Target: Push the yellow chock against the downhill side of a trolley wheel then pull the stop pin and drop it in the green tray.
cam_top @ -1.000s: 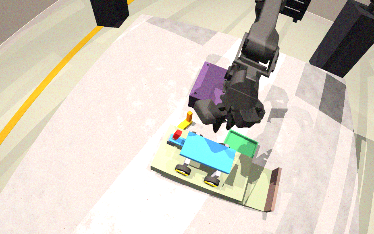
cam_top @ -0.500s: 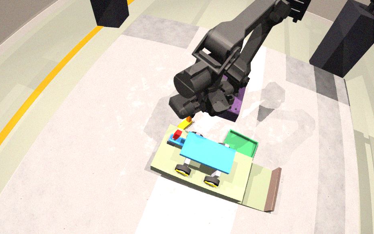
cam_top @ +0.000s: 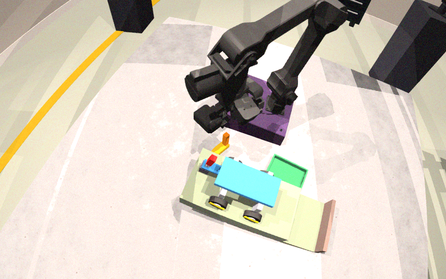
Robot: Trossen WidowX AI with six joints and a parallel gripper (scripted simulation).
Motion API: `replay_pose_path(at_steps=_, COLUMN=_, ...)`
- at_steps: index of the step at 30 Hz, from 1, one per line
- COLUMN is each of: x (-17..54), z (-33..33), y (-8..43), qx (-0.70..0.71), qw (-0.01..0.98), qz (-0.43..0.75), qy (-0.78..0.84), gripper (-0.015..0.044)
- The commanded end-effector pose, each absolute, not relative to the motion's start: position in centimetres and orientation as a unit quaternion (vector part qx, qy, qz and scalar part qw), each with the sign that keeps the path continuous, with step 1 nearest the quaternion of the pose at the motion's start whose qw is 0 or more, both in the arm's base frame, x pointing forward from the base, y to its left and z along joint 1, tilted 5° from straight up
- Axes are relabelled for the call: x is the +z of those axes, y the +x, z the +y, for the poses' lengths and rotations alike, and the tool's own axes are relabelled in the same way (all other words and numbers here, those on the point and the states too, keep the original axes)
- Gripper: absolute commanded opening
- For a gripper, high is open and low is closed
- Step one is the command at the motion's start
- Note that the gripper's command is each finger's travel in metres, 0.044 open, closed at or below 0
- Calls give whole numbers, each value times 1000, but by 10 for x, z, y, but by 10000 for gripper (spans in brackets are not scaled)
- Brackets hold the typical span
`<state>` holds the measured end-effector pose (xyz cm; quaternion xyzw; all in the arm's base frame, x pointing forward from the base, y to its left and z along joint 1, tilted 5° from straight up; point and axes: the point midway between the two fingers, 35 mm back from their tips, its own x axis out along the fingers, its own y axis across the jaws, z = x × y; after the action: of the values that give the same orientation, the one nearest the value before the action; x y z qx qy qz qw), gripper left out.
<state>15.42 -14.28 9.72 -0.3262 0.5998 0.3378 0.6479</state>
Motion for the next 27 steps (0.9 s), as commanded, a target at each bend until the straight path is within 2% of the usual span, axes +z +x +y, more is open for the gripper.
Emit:
replay_pose_path(at_steps=1, x=87, z=-142, y=154, qx=344, qw=647, qz=598, qy=-326, gripper=190)
replay_pose_path(at_steps=27, x=35, z=-139, y=156, qx=344, qw=647, qz=598, qy=-326, gripper=190)
